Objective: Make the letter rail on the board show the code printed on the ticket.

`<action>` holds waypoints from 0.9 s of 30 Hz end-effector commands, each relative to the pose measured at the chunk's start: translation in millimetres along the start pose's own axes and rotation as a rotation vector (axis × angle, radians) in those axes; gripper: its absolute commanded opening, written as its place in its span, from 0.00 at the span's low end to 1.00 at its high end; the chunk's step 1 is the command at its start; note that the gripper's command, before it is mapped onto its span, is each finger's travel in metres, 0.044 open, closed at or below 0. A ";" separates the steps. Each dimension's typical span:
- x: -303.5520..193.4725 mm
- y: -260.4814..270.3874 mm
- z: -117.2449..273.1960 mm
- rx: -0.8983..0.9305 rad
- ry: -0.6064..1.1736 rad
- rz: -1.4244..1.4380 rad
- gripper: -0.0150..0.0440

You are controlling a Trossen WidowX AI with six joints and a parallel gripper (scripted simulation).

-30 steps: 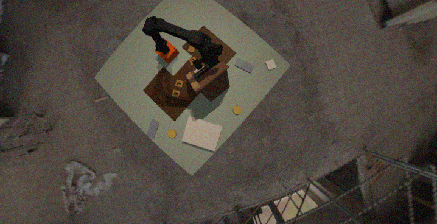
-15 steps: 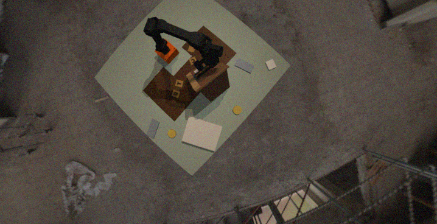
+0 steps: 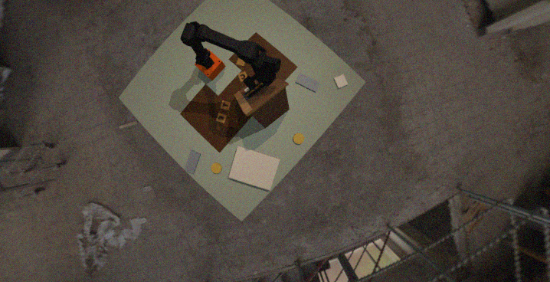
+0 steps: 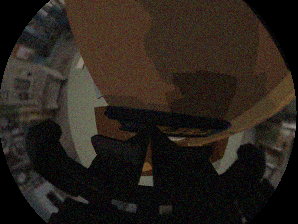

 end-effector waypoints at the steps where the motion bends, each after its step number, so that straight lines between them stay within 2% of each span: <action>1: -1.1 -2.5 0.5 0.002 0.001 0.007 0.25; 27: -1.1 -11.4 -1.3 0.001 0.001 0.007 0.25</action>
Point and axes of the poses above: the point midway between the two fingers, 35 mm back from their tips, its own z axis back along the fingers, its own y axis across the jaws, x = y × z, the point moved 8 cm from there along z, back along the fingers, and after that the axes turned 6 degrees about -z, right-handed, at the moved point
